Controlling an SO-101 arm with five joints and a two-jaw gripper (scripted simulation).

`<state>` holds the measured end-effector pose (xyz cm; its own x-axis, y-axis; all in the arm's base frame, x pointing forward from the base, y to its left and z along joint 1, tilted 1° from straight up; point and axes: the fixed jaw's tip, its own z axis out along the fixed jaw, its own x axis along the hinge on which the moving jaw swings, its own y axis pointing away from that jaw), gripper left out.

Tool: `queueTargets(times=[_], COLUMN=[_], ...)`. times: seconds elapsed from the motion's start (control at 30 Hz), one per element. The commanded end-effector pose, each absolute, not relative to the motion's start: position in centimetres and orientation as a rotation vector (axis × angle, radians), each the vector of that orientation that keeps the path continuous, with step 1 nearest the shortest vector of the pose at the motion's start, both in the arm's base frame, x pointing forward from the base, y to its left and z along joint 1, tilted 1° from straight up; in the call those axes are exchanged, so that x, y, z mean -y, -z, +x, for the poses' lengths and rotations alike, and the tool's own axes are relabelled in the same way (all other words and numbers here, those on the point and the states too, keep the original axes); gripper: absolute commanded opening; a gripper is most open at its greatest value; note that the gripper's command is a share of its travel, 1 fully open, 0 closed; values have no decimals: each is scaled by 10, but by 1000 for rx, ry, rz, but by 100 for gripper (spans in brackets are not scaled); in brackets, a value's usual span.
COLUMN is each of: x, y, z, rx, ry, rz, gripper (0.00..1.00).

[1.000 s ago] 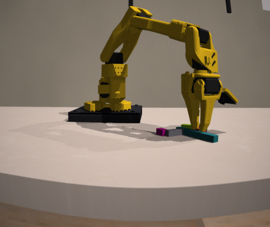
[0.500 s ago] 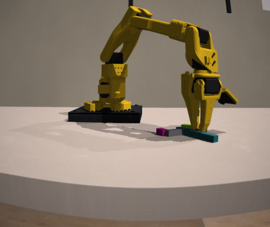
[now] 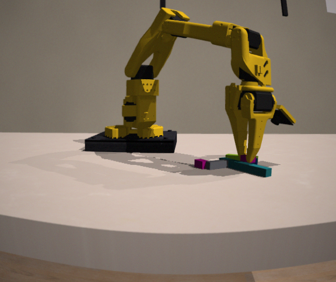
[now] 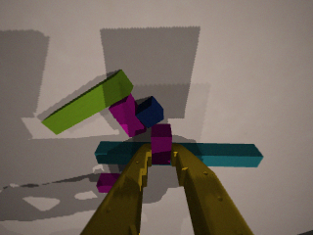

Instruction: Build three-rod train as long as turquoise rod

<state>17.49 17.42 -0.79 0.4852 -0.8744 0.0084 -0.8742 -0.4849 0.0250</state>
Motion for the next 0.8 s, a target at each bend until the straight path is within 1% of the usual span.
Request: queueTargets(times=[0.0,0.3,0.77], x=[-173,-174,-169], y=[1,-14,-16], z=[177,178,180], rx=[1597,1597,1594], ry=[14,14,15], rz=[2668,2668,2669], gripper=[0,0,0])
